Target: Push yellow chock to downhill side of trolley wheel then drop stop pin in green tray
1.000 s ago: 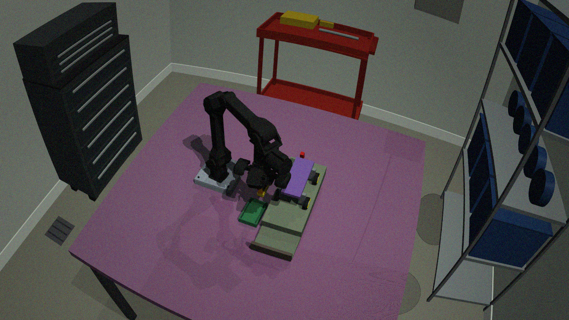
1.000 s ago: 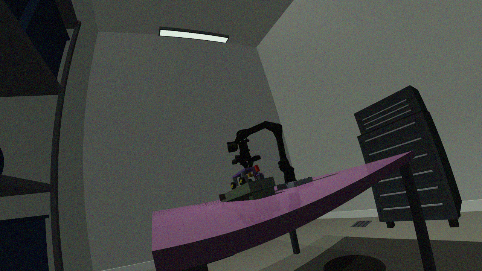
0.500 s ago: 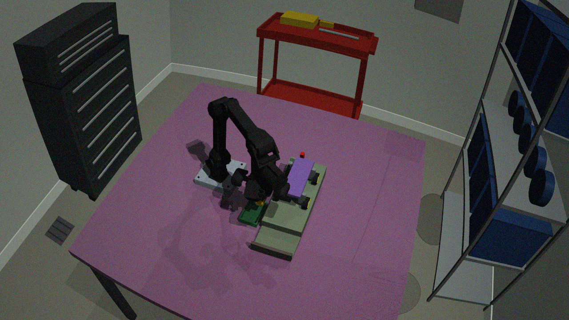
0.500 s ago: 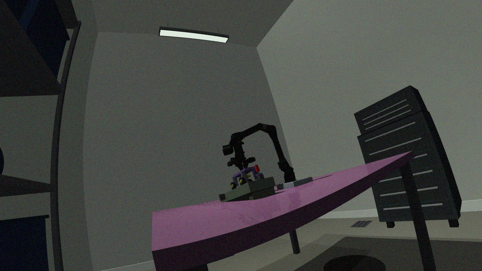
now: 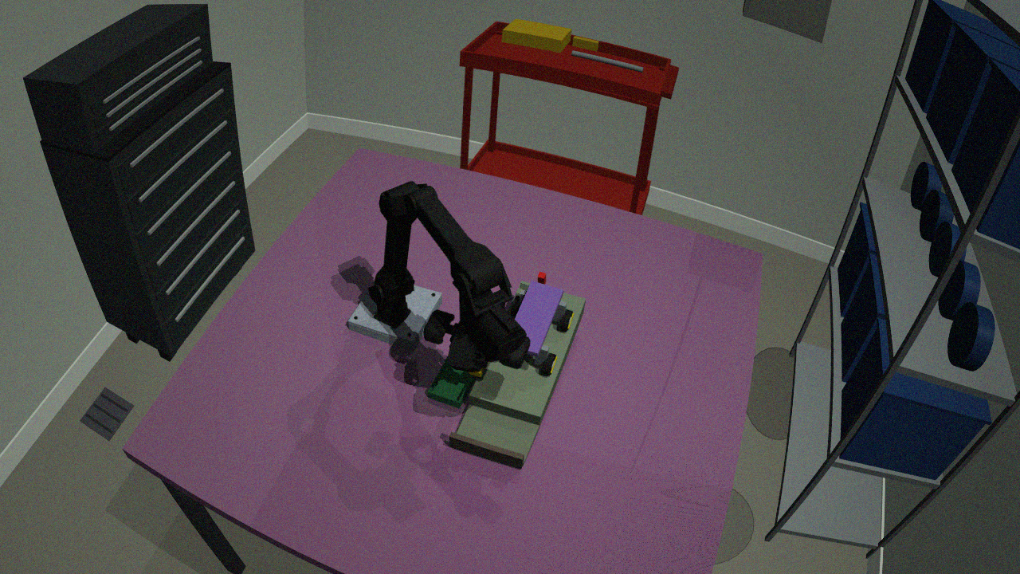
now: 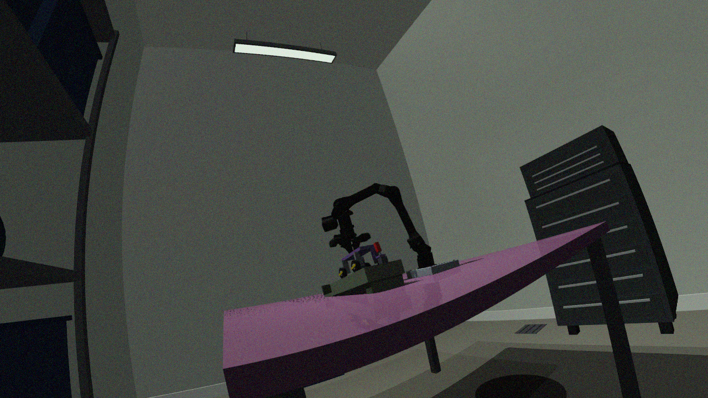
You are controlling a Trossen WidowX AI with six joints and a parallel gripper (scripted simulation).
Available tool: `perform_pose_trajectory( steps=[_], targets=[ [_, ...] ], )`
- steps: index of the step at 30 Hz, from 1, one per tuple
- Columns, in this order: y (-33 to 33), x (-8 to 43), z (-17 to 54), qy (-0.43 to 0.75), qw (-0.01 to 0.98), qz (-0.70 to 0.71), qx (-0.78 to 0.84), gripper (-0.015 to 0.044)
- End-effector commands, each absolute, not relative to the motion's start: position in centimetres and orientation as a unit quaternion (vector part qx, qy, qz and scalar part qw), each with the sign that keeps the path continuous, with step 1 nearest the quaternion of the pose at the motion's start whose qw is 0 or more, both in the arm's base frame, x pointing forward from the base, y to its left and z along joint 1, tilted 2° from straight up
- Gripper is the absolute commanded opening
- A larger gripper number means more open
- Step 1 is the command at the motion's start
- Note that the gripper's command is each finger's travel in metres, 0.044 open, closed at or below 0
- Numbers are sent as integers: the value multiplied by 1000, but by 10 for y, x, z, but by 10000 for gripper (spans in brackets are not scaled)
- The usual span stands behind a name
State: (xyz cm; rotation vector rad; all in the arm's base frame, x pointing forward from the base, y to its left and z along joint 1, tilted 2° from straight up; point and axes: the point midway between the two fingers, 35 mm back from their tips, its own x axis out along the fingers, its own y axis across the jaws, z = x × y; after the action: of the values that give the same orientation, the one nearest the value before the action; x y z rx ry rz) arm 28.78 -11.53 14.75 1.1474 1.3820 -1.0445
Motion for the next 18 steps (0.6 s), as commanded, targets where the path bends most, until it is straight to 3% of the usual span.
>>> perform_pose_trajectory(
  steps=[1, 18],
  targets=[
    [-115, 297, 150, 569, 511, -431, 479, 0],
    [-113, 298, 115, 569, 511, -431, 480, 0]
  ],
)
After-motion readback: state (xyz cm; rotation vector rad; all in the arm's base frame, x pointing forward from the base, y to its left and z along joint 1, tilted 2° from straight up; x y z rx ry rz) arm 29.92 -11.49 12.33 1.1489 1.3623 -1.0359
